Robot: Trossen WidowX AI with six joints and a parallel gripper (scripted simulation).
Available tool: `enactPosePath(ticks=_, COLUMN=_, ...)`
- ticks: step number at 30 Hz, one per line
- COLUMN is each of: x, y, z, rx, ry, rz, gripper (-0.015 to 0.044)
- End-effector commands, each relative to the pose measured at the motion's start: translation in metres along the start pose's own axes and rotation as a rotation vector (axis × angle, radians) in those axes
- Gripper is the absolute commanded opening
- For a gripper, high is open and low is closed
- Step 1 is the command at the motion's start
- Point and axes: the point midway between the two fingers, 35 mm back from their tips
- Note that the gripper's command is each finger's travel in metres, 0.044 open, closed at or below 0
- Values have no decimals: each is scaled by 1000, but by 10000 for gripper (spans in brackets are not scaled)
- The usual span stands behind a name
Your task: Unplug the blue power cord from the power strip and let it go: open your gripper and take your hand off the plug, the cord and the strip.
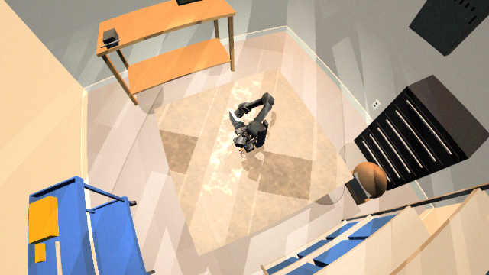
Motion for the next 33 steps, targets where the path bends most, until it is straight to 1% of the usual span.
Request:
enactPosePath(ticks=1, x=3, y=-8, z=2, rx=-6, ry=-3, rz=5, gripper=0)
enactPosePath(ticks=19, x=9, y=-37, z=5, rx=-7, ry=-4, rz=3, gripper=0)
enactPosePath(ticks=20, x=7, y=-30, z=3, rx=-3, ry=-3, rz=0, gripper=26)
enactPosePath(ticks=25, x=7, y=-30, z=3, rx=-3, ry=-3, rz=0, gripper=157)
enactPosePath(ticks=33, x=7, y=-30, z=3, rx=-3, ry=-3, rz=0, gripper=160)
Point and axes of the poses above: the point midway between the two fingers, 35 mm back from their tips, its own z axis back along the fingers, its own x axis across the jaws, y = z × x, and after that the axes turned 13 degrees about -z, right-handed
